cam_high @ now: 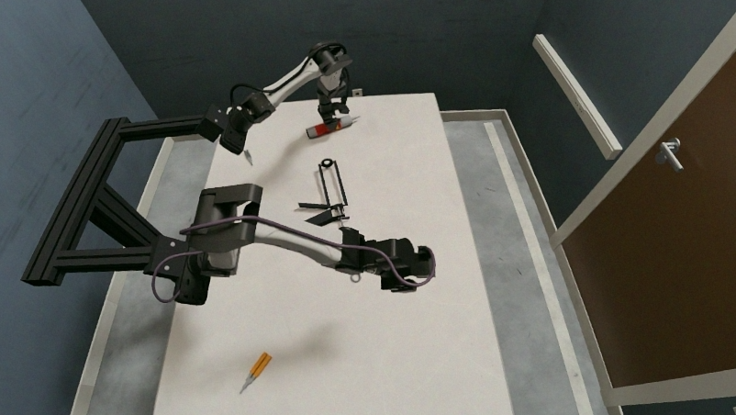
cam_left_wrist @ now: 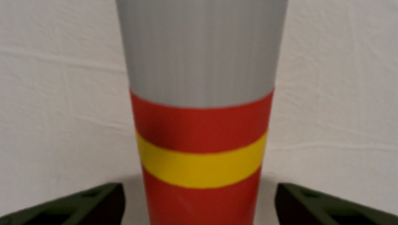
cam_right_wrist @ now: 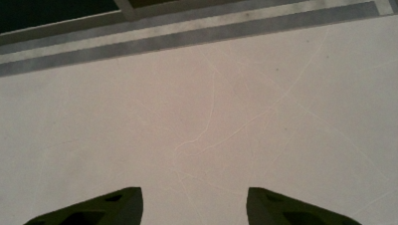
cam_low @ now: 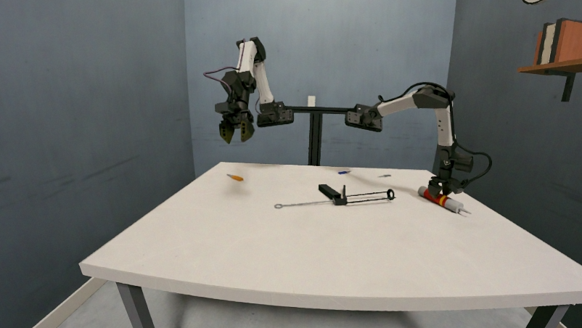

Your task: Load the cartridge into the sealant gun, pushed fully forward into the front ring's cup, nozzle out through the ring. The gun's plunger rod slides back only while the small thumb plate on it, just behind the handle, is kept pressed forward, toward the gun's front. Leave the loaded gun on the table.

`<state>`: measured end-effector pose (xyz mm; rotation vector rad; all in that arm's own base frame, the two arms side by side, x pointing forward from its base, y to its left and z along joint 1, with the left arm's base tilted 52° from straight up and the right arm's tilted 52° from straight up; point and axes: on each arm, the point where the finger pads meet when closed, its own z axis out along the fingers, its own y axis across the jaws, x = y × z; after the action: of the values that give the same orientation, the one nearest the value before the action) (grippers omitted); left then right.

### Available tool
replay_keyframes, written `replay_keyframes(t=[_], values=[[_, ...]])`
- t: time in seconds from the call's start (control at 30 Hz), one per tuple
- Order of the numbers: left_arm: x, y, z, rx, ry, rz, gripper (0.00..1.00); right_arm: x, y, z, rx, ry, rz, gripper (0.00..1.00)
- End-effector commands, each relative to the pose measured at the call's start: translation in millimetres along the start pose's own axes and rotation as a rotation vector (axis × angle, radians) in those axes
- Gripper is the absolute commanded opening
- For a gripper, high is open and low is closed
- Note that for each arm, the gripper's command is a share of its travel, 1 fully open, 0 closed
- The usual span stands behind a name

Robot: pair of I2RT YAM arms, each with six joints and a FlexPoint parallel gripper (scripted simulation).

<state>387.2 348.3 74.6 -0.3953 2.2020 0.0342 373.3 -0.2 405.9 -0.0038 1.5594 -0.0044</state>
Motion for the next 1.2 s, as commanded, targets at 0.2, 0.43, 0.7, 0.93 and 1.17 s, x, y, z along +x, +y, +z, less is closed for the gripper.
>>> replay_keyframes(t=[0.2, 0.43, 0.7, 0.93, 1.17], values=[[-1, 10, 4, -0.022, -0.009, -0.009, 0.73, -22, 3, -11, -0.011, -0.057, 0.003, 0.52], [-5, 2, 8, -0.011, -0.011, 0.003, 0.73, -22, 3, -11, -0.011, -0.057, 0.003, 0.52], [-4, -2, 4, -0.003, -0.009, 0.004, 0.73, -22, 3, -11, -0.011, -0.057, 0.003, 0.52], [-4, -3, 3, 0.002, -0.006, 0.01, 0.0, -22, 3, -11, -0.011, -0.057, 0.003, 0.52], [-5, -4, 1, 0.004, -0.006, 0.014, 0.0, -22, 3, -11, -0.011, -0.057, 0.003, 0.52]])
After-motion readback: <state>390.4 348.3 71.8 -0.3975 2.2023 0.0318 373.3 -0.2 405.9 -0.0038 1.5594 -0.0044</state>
